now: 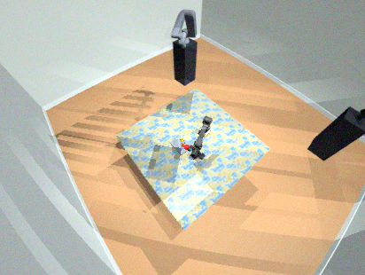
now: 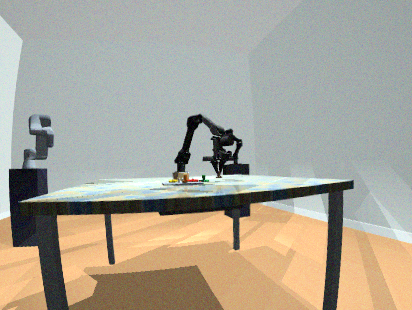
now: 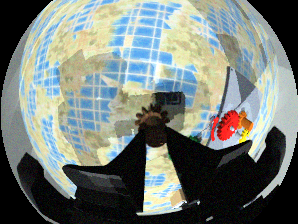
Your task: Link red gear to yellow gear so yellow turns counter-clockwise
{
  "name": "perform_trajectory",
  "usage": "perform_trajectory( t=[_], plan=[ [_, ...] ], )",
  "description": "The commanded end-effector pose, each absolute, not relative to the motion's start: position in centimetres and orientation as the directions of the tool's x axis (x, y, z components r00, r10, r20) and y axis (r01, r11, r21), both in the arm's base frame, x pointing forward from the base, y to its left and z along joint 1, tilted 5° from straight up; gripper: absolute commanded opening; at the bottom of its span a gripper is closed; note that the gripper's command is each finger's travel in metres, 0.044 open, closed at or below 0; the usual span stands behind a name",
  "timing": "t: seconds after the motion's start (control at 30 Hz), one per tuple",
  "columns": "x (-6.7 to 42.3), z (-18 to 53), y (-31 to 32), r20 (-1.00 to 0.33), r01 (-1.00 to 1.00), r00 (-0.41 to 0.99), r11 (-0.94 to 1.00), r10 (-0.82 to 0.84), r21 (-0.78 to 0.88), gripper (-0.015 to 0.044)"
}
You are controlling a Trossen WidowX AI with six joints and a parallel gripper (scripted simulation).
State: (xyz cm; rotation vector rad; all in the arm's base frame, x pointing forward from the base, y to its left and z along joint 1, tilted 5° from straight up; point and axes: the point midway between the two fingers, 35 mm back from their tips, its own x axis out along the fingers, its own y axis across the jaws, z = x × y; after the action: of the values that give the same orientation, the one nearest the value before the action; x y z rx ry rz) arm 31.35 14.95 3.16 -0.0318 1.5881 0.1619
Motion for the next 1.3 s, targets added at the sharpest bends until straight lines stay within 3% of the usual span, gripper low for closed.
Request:
perform_trajectory(
  t=[0.0, 1.27],
  plan=[
    [31.7, 4.5, 14.9, -0.997, -0.121, -0.015, 0.989, 0.081, 0.082, 0.0000],
    [31.3, 14.4, 13.7, -0.997, -0.122, -0.021, 0.989, 0.081, 0.083, 0.0000]
  ],
)
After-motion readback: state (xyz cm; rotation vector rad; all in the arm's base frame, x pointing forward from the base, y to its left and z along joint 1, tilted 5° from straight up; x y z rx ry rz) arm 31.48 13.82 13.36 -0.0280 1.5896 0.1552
